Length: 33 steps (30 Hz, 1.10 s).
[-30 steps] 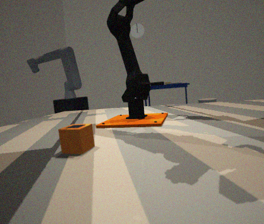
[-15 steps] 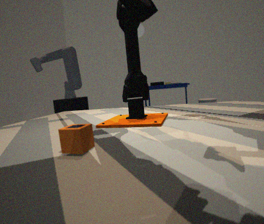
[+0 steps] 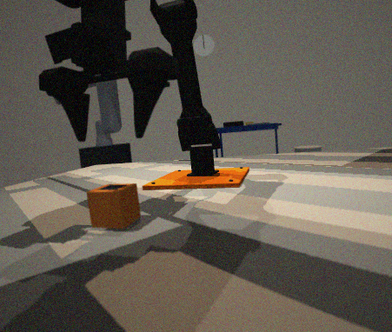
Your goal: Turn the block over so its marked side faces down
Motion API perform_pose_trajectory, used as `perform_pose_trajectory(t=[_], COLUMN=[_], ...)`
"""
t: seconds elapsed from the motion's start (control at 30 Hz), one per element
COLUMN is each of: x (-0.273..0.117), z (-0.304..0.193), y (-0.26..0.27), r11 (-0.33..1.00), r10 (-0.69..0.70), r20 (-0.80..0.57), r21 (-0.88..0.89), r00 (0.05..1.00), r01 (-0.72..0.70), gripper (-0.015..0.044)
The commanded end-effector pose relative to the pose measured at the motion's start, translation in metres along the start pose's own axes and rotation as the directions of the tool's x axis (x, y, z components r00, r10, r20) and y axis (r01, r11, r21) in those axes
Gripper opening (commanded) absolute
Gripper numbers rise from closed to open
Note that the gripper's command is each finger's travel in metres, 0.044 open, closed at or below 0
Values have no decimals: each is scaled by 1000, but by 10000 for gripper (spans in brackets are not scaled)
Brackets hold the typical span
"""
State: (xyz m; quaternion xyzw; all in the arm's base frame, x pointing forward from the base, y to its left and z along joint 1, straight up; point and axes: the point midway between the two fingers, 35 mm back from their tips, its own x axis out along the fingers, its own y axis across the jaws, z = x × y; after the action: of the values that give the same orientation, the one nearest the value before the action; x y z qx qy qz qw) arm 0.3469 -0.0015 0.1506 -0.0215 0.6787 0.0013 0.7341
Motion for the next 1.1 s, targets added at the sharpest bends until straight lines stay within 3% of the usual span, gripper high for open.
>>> perform_pose_trajectory(t=[0.0,0.17,0.3,1.07], x=[2,4,35,70], z=[-8,-8,-10,-13], y=[-10,-10,-10,-11], r11=[999,999,999,999], r10=[30,30,30,30], r20=[-53,-53,-53,-53], r21=[-42,-42,-42,-42], r00=[998,998,998,998], r01=[-32,-32,-32,-32], gripper=[440,440,440,440])
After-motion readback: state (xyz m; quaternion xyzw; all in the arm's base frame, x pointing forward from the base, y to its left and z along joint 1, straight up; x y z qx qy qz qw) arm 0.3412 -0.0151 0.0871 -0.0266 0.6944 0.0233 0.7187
